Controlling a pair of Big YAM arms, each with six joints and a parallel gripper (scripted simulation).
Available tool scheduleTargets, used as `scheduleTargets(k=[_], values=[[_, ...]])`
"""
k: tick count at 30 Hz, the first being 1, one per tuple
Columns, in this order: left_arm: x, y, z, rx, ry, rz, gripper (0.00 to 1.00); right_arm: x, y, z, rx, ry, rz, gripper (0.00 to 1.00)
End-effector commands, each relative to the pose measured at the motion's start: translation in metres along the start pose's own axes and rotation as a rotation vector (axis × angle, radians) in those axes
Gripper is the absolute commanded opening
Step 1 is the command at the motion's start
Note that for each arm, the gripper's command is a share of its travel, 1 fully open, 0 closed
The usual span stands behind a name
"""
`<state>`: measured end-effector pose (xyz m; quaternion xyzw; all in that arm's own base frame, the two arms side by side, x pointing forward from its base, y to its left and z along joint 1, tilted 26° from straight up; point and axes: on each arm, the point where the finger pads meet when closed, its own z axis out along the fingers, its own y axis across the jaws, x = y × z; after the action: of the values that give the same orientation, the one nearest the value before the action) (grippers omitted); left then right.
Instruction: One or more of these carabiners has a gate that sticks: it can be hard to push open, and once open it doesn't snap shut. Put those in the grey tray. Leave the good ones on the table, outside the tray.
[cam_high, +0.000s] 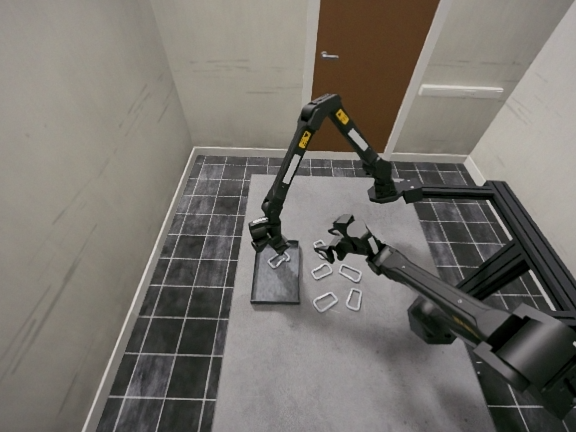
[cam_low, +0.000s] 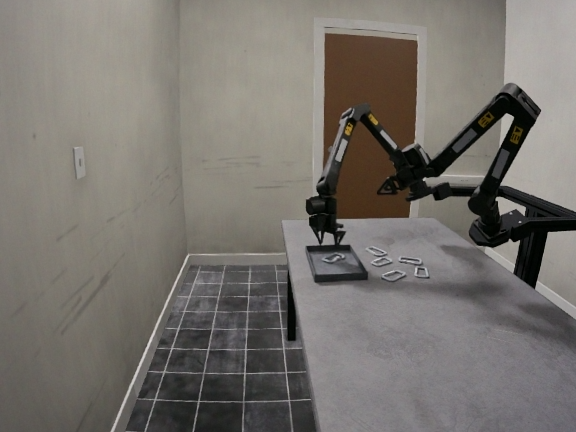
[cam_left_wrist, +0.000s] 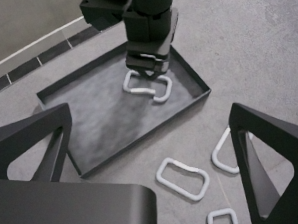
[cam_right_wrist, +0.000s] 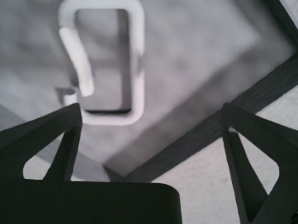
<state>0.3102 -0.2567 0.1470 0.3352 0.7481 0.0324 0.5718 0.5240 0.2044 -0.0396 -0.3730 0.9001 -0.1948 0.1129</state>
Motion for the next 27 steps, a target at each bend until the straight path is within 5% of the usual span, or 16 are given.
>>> scheduleTargets(k=[1, 5, 8, 18, 27], values=[[-0.019, 0.005, 0.003, -0.012, -0.033, -0.035, 1.0, -0.01, 0.004, -0.026, 0.007, -0.019, 0.01, 0.88], [-0.019, 0.005, 0.003, -0.012, -0.033, -0.035, 1.0, -0.025, -0.005, -0.053, 0.015, -0.049, 0.024, 0.88], [-0.019, 0.005, 0.003, -0.012, -0.033, -0.035, 1.0, -0.017, -0.012, -0.021, 0.007, -0.011, 0.032, 0.88], [-0.025, 0.012, 0.008, -0.011, -0.013, 0.054, 1.0, 0.001, 0.016, -0.03, -0.022, 0.022, 0.124, 0.83], [-0.01, 0.0, 0.02, 0.259, 0.115, 0.399, 1.0, 0.075, 0.073, -0.031, -0.087, 0.199, 0.493, 0.83]])
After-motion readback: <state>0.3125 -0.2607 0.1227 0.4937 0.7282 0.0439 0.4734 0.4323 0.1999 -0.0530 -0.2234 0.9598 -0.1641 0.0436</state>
